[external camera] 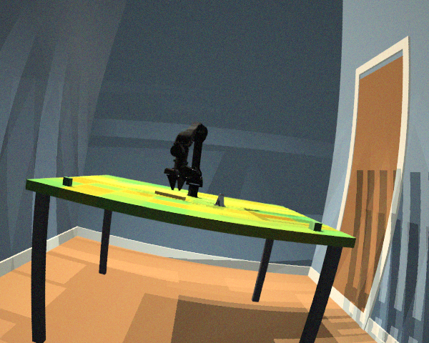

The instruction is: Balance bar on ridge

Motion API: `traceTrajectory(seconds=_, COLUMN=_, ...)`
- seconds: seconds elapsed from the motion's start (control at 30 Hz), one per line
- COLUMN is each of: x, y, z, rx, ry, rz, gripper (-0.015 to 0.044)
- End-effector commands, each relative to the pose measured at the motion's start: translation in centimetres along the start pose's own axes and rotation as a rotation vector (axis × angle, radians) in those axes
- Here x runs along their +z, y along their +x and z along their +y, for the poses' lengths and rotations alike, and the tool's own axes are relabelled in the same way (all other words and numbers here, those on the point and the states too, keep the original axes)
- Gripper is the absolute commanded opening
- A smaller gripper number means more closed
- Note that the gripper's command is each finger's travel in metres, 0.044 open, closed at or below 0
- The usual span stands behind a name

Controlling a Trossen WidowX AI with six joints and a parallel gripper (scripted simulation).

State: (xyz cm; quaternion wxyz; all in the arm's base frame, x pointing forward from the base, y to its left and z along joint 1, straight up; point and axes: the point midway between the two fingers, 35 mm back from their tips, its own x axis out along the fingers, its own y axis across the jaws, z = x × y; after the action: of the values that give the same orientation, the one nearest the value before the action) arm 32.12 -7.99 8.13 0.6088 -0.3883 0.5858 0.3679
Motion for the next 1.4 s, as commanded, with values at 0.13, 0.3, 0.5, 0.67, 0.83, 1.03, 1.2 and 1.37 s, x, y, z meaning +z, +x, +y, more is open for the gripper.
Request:
traceTrajectory(seconds=0.13, x=-0.1, y=0.7, z=0.2, rx=0.010, ry=0.003, rz=0.006, gripper=0.0315)
traceTrajectory(seconds=0.3, x=-0.1, y=1.3, z=0.2, rx=0.010, ry=0.003, rz=0.006, gripper=0.0315)
traceTrajectory(seconds=0.5, x=-0.1, y=2.3, z=0.2, rx=0.010, ry=0.003, rz=0.006, gripper=0.0315)
traceTrajectory(seconds=0.67, x=-0.1, y=3.1, z=0.2, rx=0.010, ry=0.003, rz=0.006, gripper=0.0315)
traceTrajectory(seconds=0.83, x=-0.1, y=3.2, z=0.2, rx=0.010, ry=0.003, rz=0.006, gripper=0.0315)
traceTrajectory(seconds=1.03, x=-0.1, y=3.2, z=0.2, rx=0.010, ry=0.003, rz=0.006, gripper=0.0315)
traceTrajectory(seconds=1.2, x=-0.1, y=3.2, z=0.2, rx=0.010, ry=0.003, rz=0.006, gripper=0.0315)
traceTrajectory(seconds=1.37, x=-0.1, y=3.2, z=0.2, rx=0.010, ry=0.003, rz=0.006, gripper=0.0315)
